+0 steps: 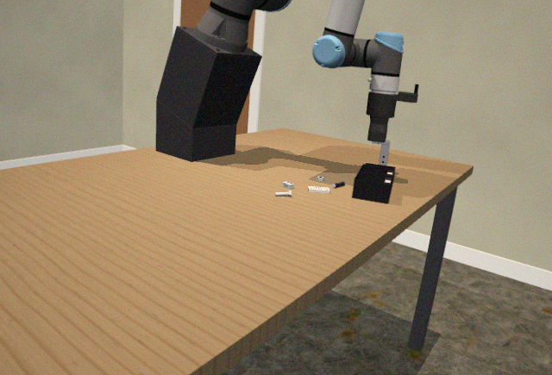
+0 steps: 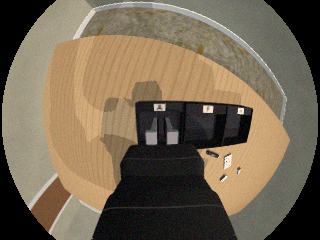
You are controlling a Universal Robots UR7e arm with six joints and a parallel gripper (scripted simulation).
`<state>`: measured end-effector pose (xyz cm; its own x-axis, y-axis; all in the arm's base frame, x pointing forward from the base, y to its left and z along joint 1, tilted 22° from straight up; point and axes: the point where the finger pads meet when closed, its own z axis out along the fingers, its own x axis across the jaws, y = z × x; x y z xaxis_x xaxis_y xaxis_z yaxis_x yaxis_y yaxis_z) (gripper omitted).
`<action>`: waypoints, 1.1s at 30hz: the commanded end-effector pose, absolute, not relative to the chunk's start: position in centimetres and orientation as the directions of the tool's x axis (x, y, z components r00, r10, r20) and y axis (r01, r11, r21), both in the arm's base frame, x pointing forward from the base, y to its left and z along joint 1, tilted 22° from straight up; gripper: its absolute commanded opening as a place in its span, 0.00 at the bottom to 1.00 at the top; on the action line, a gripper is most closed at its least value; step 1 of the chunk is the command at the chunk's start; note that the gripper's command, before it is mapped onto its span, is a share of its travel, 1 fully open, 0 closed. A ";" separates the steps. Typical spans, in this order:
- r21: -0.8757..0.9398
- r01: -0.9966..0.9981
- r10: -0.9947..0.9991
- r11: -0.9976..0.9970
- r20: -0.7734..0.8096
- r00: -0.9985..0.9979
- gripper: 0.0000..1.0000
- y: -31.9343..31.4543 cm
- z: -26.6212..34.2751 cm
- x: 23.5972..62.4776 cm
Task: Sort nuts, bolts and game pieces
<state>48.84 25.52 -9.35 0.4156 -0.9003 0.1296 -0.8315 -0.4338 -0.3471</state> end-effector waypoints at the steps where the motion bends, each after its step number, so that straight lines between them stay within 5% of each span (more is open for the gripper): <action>1: -0.346 -0.831 -0.899 -0.436 0.129 0.418 0.31 25.6 -7.7 48.0; 15: -0.346 -0.832 -0.900 -0.435 0.129 0.416 0.31 25.5 -6.5 47.6; 33: -0.348 -0.830 -0.899 -0.435 0.130 0.417 0.31 25.1 5.3 42.9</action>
